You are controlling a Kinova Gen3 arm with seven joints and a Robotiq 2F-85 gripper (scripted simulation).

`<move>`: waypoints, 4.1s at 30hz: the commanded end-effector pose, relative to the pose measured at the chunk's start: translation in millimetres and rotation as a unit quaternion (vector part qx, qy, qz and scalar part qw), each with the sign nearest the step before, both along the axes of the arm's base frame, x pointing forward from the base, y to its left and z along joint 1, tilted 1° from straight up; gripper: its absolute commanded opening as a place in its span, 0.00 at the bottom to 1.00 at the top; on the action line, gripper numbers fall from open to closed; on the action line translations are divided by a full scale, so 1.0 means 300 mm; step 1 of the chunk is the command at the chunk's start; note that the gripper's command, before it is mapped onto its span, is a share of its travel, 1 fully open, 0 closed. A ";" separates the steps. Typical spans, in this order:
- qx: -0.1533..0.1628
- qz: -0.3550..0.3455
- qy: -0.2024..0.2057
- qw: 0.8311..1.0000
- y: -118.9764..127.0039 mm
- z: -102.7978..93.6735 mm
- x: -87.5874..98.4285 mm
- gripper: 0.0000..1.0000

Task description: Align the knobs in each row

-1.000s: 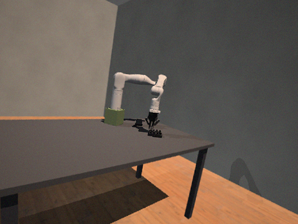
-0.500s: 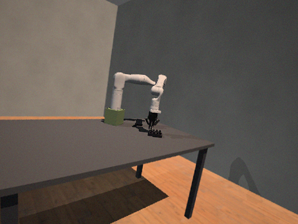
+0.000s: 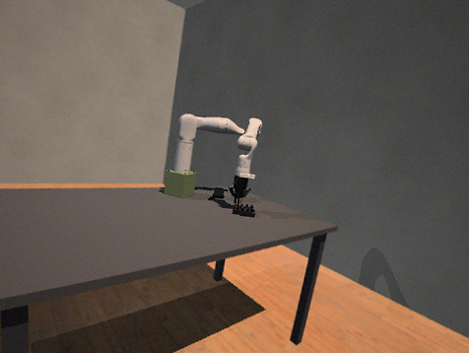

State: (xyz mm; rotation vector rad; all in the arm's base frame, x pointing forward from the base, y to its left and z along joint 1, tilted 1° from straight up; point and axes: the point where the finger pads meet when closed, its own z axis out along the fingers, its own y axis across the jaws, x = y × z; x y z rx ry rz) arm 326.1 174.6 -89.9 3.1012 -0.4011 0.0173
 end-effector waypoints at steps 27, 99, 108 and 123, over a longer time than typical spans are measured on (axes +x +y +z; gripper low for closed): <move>-0.002 0.229 0.003 0.974 0.001 0.001 0.001 0.08; -0.005 0.522 0.007 0.853 0.001 0.002 0.001 0.08; -0.005 0.522 0.007 0.853 0.001 0.002 0.001 0.08; -0.005 0.522 0.007 0.853 0.001 0.002 0.001 0.19</move>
